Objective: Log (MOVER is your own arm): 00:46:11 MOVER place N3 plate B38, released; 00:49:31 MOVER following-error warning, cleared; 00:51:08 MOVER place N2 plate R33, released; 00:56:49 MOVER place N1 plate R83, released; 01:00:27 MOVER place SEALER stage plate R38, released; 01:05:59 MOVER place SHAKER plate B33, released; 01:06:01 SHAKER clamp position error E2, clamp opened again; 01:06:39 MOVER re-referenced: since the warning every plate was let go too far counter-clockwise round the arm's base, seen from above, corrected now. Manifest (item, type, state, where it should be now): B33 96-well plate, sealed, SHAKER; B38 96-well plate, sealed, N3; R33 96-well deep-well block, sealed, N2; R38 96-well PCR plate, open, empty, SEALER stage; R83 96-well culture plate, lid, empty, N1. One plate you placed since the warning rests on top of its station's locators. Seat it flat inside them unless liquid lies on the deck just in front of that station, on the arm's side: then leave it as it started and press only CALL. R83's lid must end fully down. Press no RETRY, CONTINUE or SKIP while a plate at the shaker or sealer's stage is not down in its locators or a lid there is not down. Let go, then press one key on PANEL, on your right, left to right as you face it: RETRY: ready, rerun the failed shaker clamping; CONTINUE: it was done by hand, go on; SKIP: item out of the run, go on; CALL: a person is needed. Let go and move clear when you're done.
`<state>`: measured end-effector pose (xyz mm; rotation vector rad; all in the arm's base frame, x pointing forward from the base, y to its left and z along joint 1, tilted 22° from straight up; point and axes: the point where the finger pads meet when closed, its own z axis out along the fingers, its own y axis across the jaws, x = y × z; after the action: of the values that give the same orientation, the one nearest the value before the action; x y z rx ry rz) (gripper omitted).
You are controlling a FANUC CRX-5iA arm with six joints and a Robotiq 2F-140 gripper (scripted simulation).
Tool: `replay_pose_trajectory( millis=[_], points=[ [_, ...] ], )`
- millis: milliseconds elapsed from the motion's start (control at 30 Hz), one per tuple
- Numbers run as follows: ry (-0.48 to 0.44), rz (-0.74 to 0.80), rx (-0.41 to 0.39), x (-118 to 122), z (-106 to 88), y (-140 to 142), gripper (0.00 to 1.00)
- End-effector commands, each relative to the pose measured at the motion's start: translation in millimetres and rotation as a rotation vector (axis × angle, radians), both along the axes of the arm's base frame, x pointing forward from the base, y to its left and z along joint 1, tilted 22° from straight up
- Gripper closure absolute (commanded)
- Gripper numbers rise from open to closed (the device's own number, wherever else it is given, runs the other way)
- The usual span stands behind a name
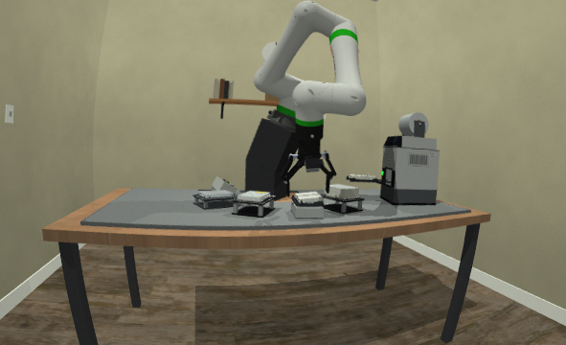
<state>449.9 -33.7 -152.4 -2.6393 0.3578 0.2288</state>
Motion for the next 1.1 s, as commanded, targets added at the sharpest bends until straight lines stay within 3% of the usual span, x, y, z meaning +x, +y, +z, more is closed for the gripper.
replay_pose_trajectory(
  millis=[0, 67, 100, 1067],
  points=[
    [-0.001, 0.0, -0.001, 0.4, 0.5, -0.4, 0.0],
    [-0.001, 0.0, -0.001, 0.4, 0.5, -0.4, 0.0],
    [-0.001, 0.0, -0.001, 0.4, 0.5, -0.4, 0.9],
    [-0.001, 0.0, -0.001, 0.5, 0.5, -0.4, 0.9]
  ],
)
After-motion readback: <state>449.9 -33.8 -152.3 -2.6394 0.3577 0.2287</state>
